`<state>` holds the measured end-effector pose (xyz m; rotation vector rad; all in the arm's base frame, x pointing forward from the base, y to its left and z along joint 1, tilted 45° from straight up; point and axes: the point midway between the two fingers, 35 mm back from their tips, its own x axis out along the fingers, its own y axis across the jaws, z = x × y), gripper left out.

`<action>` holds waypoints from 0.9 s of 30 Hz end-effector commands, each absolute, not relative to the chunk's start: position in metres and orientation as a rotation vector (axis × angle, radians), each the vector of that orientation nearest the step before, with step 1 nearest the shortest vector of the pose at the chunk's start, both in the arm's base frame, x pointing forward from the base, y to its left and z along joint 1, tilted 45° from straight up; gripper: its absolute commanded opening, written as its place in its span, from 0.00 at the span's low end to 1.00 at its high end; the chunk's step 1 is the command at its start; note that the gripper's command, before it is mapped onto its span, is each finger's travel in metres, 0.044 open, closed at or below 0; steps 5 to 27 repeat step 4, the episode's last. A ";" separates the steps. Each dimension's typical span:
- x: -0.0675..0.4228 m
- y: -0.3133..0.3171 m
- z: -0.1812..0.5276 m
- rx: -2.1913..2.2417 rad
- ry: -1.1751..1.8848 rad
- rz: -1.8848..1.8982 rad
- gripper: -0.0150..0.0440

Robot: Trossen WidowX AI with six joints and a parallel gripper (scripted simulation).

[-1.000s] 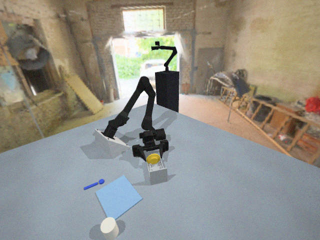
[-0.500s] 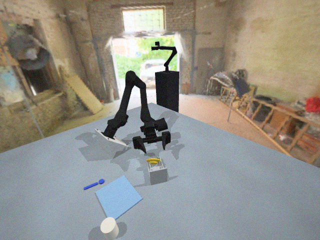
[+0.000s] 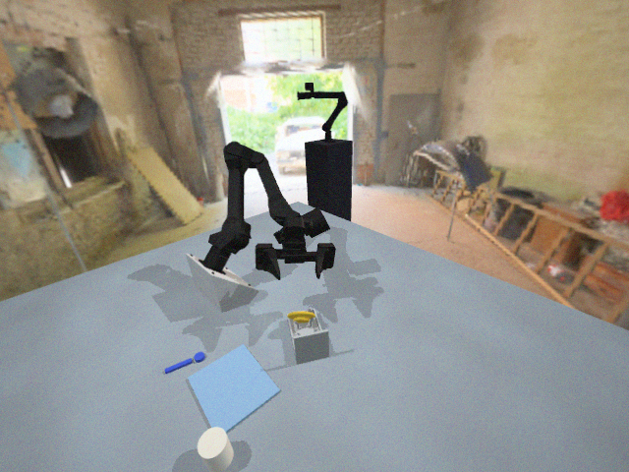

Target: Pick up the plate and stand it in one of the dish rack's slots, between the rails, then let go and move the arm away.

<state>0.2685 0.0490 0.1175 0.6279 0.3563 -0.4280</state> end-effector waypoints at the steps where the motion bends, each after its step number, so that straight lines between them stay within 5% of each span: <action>1: 0.275 0.043 0.114 0.540 0.423 -0.443 0.93; 27: 0.279 0.037 0.109 0.462 0.492 -0.457 0.93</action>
